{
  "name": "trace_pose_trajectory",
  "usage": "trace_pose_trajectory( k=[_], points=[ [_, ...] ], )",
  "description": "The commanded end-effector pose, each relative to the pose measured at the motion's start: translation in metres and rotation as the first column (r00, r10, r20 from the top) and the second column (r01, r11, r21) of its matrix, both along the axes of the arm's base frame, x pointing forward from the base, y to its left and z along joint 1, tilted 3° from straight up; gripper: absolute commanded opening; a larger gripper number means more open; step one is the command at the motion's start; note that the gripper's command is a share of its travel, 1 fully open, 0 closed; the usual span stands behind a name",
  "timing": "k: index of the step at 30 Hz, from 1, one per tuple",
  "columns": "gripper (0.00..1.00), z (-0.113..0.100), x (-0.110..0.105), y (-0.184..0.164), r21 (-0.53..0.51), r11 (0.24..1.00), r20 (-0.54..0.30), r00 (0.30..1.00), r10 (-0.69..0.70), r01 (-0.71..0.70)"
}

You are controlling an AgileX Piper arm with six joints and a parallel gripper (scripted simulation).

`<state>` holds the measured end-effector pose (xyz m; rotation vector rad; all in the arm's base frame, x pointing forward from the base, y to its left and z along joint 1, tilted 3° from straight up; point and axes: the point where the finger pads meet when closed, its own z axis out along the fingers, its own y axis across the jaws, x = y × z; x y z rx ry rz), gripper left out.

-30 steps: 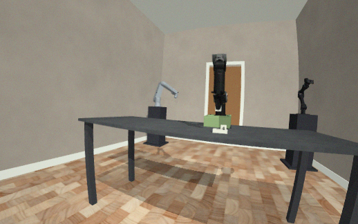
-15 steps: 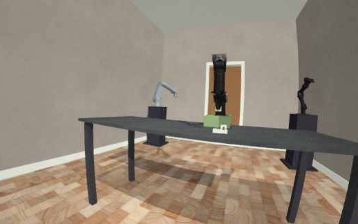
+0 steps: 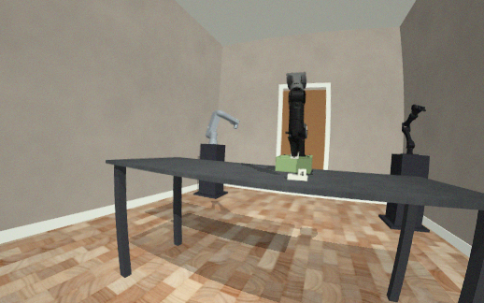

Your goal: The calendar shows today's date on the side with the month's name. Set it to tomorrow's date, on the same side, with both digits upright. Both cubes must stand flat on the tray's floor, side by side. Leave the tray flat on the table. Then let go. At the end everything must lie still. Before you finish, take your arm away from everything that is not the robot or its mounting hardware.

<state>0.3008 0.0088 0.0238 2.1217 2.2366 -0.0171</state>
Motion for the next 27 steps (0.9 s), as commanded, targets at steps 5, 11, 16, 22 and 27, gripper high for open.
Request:
trace_pose_trajectory(
  k=[5,11,16,22,27],
  points=[
    [0.33,-0.028,0.001,-0.002,-0.001,1.0,-0.001,1.0,-0.001,0.001],
    [0.33,-0.044,0.002,-0.002,0.0,1.0,0.001,1.0,-0.001,0.001],
    [0.33,-0.056,0.002,-0.003,0.0,1.0,0.0,1.0,-0.001,0.001],
    [0.33,-0.058,0.003,-0.003,0.0,1.0,0.003,1.0,-0.001,0.001],
    [0.33,-0.058,0.003,-0.003,0.0,1.0,0.003,1.0,-0.001,0.001]
  ],
)
